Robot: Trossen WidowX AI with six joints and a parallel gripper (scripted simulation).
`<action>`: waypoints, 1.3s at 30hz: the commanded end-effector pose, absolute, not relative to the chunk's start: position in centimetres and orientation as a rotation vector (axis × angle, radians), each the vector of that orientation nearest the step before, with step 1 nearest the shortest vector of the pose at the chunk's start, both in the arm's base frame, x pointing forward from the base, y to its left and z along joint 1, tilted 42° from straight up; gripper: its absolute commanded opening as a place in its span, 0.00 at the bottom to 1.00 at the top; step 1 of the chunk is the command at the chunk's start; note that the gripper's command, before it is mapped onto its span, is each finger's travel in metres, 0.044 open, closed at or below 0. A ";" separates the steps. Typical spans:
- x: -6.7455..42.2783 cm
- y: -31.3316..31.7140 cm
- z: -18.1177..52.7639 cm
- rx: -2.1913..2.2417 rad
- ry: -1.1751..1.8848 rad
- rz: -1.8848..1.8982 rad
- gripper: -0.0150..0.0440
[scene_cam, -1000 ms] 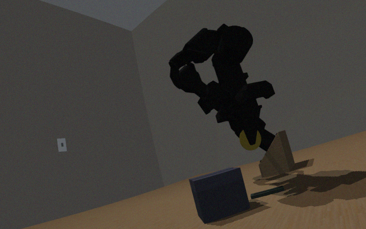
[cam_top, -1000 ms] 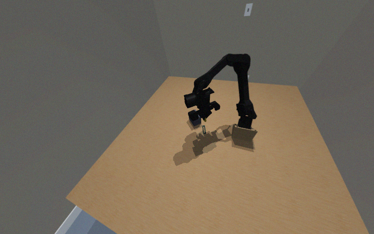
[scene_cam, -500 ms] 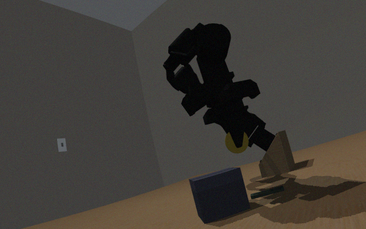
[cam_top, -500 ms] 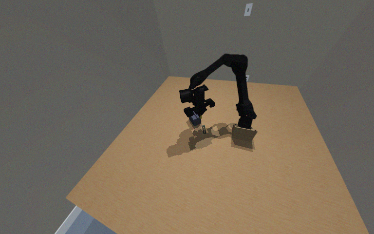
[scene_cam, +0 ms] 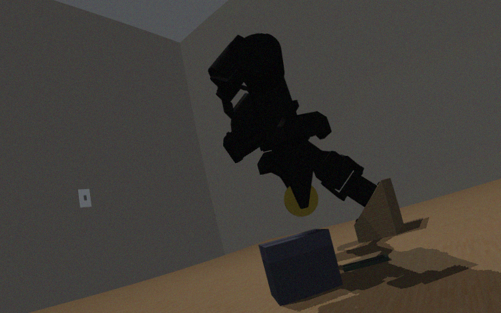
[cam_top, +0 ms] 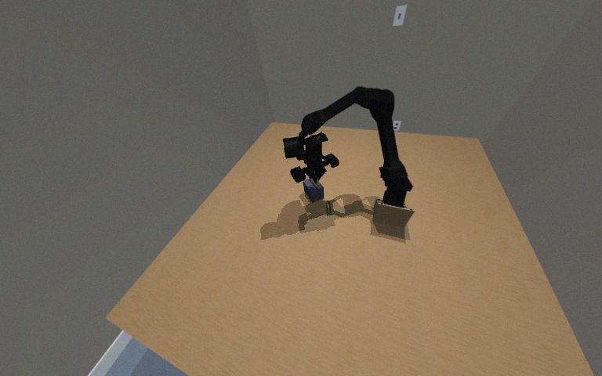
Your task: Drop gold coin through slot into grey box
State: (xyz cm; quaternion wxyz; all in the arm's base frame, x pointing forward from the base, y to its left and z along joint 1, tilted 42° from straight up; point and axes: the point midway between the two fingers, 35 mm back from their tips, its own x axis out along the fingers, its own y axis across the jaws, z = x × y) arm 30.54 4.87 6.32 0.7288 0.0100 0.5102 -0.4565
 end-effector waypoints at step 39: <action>32.6 3.5 7.3 0.014 1.122 -1.004 0.25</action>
